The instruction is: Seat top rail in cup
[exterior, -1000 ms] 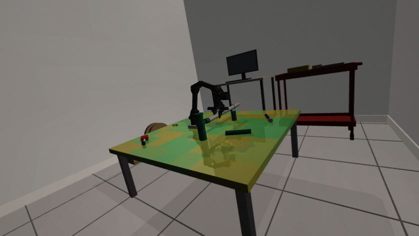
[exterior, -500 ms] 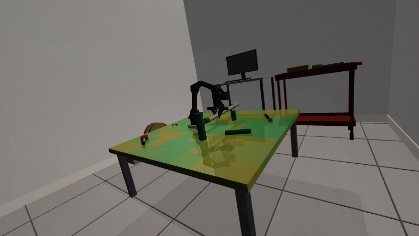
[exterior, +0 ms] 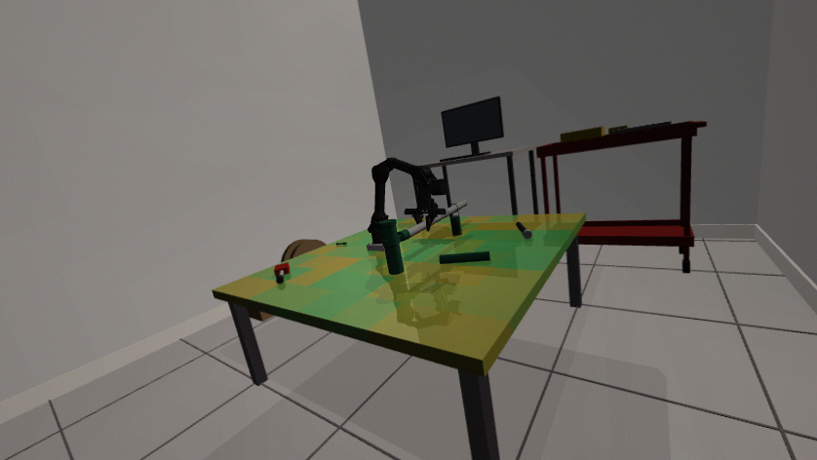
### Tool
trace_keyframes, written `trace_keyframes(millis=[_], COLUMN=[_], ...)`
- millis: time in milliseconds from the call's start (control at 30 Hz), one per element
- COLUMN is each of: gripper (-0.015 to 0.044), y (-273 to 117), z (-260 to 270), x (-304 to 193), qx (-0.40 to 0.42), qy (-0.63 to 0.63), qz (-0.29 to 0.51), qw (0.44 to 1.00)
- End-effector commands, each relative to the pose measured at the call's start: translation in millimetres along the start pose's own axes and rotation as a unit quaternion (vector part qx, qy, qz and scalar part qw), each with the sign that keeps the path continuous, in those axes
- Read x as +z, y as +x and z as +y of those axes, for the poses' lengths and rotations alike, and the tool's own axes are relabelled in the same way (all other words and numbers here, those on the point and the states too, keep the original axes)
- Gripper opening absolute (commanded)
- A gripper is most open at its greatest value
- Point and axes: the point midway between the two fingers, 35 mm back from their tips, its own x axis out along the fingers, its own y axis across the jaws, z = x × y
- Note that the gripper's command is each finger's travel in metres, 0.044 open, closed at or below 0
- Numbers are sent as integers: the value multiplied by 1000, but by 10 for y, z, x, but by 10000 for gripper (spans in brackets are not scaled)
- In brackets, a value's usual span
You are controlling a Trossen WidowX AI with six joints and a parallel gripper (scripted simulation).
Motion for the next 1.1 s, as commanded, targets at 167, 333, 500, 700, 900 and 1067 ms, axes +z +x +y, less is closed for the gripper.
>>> trace_keyframes(millis=[167,333,500,700,900,1067], gripper=[0,0,0,0,0,0], y=[-16,-18,-20,-23,-25,-27], z=[6,7,8,9,9,10], x=[-21,-25,-29,-34,-39,-44], qx=[0,0,0,0,0,0], qy=[1,1,2,2,2,2], qz=[4,4,5,5,6,6], qw=[1000,1000,1000,1000,1000,1000])
